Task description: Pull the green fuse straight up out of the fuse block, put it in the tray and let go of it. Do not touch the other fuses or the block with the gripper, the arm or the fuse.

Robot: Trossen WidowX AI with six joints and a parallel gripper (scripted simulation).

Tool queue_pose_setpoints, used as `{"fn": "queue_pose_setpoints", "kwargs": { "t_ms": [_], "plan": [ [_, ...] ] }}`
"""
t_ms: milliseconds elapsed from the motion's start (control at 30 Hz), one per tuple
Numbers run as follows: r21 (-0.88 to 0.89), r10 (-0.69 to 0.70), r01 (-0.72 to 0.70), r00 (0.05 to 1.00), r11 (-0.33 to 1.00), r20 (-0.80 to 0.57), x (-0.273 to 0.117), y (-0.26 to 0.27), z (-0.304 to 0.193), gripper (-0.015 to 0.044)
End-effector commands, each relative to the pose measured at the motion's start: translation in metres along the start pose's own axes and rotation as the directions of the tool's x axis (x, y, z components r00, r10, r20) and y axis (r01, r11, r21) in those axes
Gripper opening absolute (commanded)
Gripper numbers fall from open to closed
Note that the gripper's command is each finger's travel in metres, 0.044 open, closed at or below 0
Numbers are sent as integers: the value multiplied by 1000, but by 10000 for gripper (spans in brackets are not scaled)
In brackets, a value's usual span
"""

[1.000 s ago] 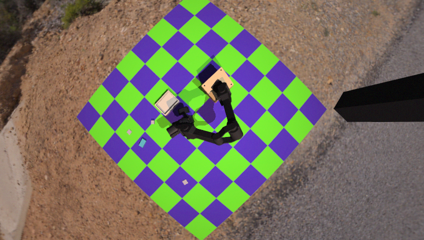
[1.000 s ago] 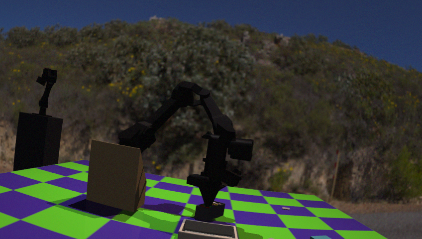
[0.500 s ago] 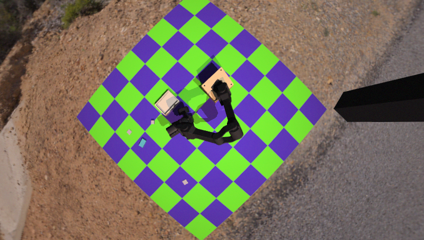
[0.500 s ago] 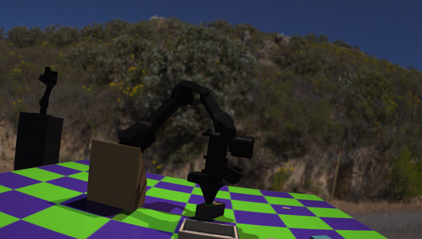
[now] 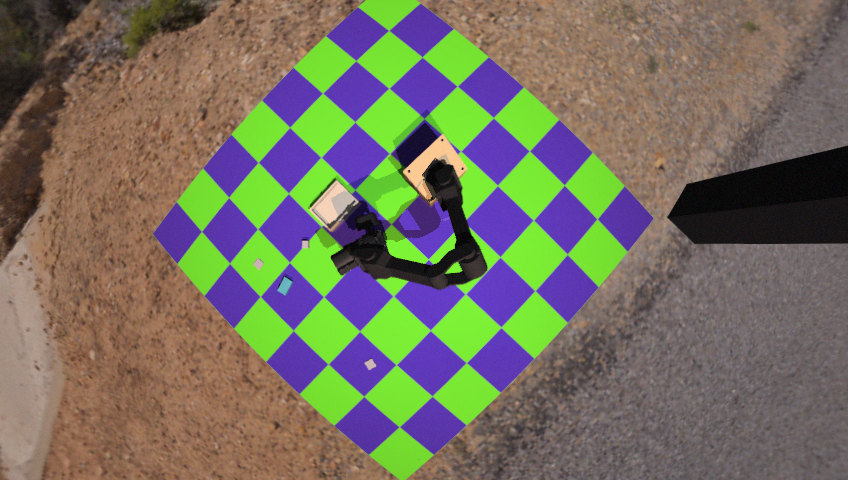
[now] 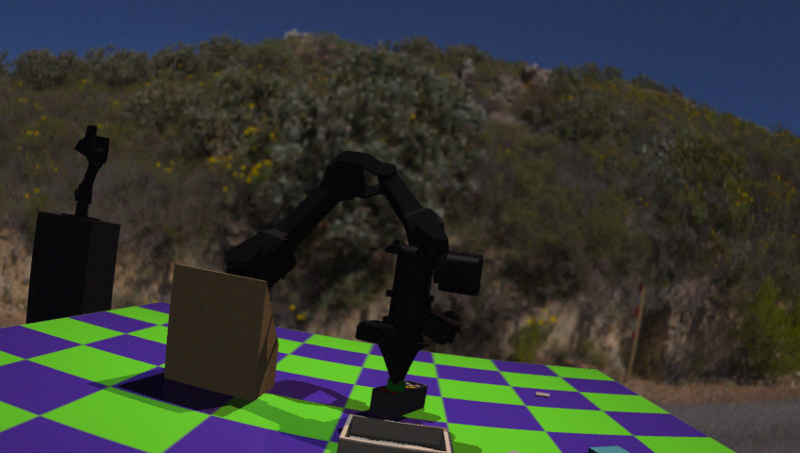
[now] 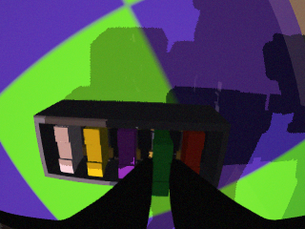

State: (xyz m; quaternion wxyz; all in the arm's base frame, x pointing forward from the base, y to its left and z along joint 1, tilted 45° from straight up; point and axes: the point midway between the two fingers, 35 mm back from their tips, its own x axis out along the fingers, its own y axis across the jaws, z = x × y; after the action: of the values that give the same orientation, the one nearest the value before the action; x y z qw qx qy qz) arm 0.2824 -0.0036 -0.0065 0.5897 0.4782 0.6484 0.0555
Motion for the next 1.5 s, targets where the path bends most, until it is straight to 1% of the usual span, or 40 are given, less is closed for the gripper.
{"fn": "queue_pose_setpoints", "kwargs": {
  "t_ms": [0, 1467],
  "plan": [
    [-4, -4, 4, 1000, 1000, 1, -3, 0, 0, 0],
    [-2, -2, 2, 1000, 1000, 0, -25, 0, 0, 0]
  ]
}}
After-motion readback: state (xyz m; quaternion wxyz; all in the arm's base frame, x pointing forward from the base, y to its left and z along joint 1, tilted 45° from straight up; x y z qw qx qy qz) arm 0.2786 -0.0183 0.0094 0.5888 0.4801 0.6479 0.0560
